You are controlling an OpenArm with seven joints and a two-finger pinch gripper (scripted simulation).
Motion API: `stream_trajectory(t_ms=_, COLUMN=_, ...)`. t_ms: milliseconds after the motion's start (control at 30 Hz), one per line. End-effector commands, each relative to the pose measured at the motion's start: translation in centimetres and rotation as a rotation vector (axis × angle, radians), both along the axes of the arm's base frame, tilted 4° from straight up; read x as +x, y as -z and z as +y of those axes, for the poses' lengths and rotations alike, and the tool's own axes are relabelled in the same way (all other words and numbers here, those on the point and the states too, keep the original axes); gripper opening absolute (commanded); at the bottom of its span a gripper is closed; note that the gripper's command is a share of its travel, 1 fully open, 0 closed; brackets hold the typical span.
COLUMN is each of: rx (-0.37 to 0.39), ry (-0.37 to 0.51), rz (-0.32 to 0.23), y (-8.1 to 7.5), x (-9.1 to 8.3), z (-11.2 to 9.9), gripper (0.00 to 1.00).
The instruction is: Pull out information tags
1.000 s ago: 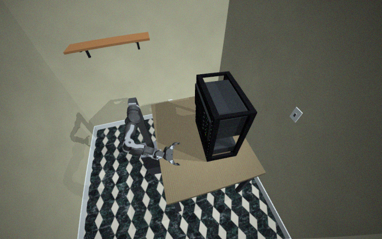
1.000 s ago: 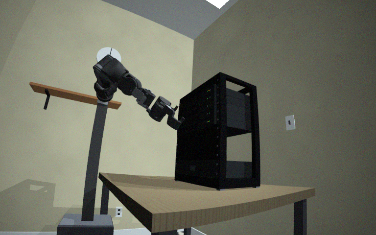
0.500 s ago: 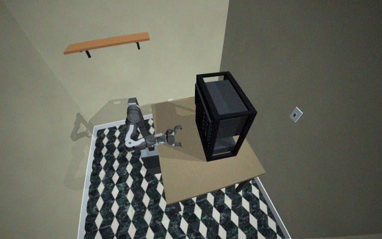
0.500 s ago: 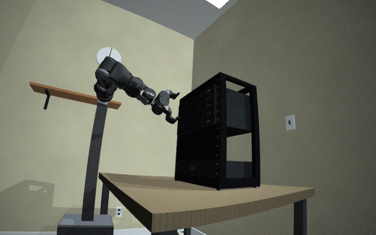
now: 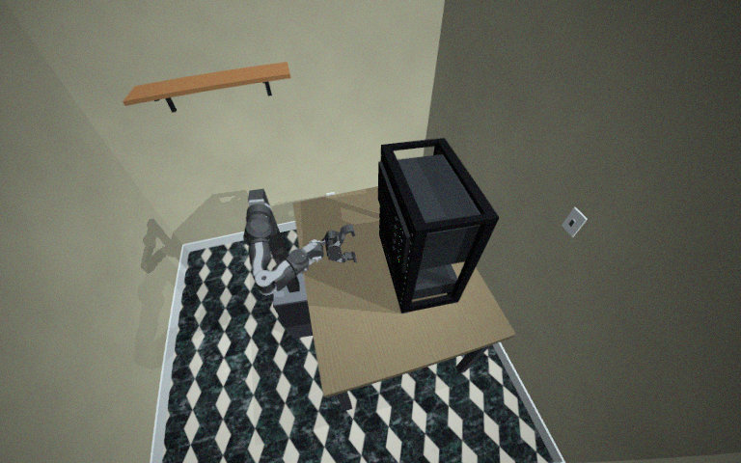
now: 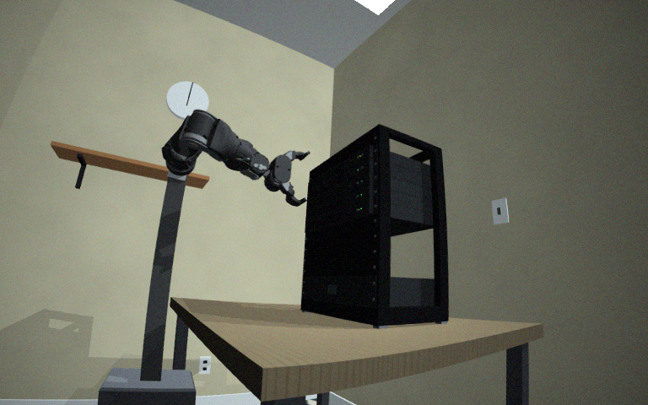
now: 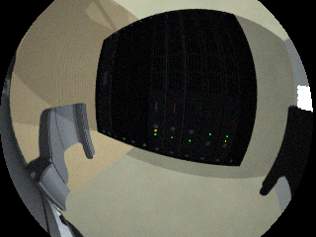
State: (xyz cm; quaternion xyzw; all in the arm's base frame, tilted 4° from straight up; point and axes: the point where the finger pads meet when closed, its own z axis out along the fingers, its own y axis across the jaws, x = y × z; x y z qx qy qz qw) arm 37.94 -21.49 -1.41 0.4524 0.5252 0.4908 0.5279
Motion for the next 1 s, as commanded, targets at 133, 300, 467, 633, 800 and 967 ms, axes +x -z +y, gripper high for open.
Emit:
stream_trajectory(t_ms=133, rx=0.042, ry=0.021, rz=-0.014, y=-0.7, x=0.3, z=0.4, gripper=1.00)
stream_trajectory(t_ms=300, rx=0.062, ry=0.022, rz=-0.019, y=-1.0, x=0.3, z=0.8, gripper=1.00)
stream_trajectory(t_ms=467, rx=0.066, ry=0.020, rz=-0.019, y=-1.0, x=0.4, z=0.9, gripper=1.00)
stream_trajectory(t_ms=633, rx=0.066, ry=0.020, rz=-0.019, y=-1.0, x=0.4, z=0.9, gripper=1.00)
stream_trajectory(t_ms=800, rx=0.066, ry=0.020, rz=-0.019, y=-1.0, x=0.4, z=0.9, gripper=1.00)
stream_trajectory(t_ms=967, rx=0.066, ry=0.020, rz=-0.019, y=-1.0, x=0.4, z=0.9, gripper=1.00)
